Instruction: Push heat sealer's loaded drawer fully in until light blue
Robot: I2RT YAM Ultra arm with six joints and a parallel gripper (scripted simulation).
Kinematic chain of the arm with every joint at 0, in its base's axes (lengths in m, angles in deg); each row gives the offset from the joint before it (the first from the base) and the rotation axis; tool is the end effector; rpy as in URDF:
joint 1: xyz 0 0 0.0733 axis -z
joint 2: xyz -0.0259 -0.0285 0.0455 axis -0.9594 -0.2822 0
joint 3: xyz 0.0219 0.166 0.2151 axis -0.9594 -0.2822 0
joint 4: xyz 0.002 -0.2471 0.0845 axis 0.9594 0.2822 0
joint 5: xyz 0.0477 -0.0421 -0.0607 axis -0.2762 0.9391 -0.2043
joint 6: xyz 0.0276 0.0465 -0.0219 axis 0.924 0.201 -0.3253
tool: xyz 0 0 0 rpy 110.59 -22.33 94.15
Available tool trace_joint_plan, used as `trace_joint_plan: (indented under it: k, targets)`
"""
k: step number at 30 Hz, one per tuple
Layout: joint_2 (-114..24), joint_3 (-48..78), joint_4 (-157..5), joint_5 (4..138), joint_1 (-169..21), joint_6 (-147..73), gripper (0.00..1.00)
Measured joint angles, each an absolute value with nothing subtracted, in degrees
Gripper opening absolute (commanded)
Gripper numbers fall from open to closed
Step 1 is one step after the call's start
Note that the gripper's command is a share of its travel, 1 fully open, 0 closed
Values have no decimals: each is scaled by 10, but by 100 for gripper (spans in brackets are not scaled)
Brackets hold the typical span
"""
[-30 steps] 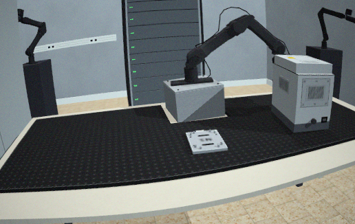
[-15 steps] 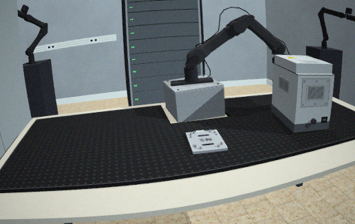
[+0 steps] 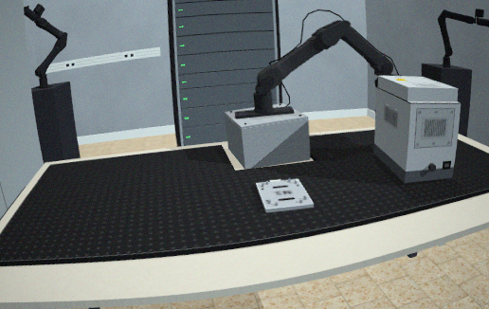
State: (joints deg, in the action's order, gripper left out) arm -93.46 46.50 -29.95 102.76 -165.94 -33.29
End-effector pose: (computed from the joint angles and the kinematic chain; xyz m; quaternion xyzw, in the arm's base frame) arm 0.0026 0.4586 0.0371 -0.6844 0.6731 -0.2189 0.1749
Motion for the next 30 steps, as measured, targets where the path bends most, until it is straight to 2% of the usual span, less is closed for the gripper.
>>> trace_joint_plan:
  k: [30]
  targets:
    - [-935, 465, -300, 1030, -1661, -325, 0]
